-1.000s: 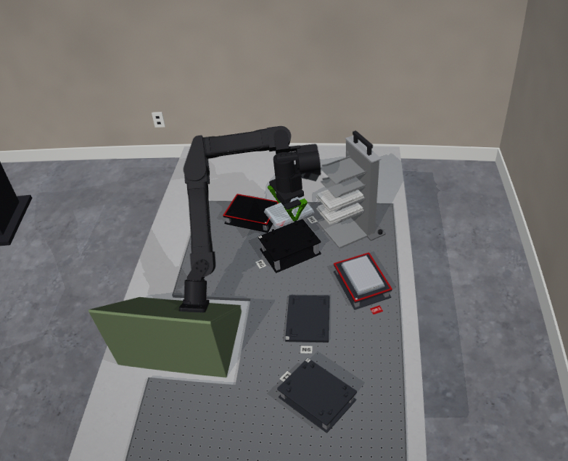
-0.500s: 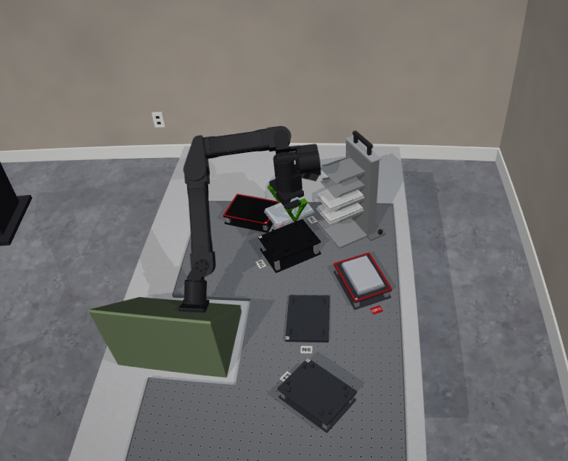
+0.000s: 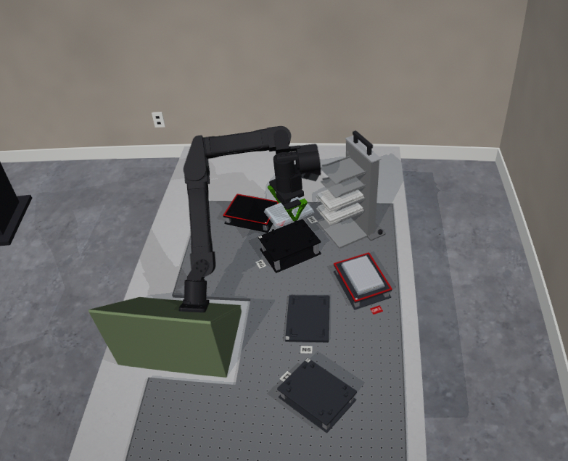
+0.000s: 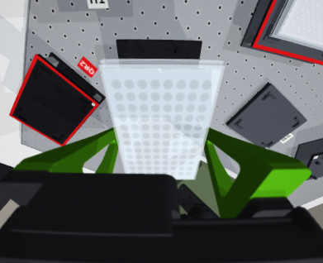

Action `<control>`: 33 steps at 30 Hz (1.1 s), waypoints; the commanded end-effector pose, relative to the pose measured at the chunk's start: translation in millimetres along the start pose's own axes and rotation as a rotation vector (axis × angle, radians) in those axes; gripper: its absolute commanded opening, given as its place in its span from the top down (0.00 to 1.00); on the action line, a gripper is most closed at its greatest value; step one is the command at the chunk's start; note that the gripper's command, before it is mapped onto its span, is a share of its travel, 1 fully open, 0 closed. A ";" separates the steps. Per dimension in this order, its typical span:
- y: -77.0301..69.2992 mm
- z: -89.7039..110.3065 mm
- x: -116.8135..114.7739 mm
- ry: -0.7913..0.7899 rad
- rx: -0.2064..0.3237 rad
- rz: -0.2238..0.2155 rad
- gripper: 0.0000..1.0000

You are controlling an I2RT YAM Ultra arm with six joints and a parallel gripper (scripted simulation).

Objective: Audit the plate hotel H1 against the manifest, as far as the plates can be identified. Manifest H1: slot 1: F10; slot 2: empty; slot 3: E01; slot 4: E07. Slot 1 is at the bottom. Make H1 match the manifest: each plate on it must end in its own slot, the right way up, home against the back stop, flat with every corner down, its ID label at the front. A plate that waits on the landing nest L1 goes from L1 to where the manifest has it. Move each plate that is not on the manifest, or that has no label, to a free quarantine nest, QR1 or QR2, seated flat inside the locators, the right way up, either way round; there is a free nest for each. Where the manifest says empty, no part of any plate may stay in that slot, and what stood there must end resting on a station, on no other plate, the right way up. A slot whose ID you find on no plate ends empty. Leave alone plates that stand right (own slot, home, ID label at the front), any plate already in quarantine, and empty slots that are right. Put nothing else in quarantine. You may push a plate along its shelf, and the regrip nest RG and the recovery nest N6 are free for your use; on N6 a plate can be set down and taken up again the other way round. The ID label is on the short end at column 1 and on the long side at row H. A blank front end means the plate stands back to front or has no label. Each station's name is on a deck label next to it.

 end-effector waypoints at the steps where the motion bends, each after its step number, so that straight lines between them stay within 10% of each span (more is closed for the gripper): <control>1: -22.0 -4.1 67.4 -0.282 -0.007 0.002 0.14; 33: -18.3 -4.2 68.4 -0.282 -0.007 0.002 0.14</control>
Point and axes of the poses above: the point where the finger pads meet when closed, its own y axis out along the fingers, its own x axis across the jaws, z = x × y, the point moved 4 cm from there along -y, back along the fingers, and after that the axes turned 13 degrees about -y, right-handed, at the moved point
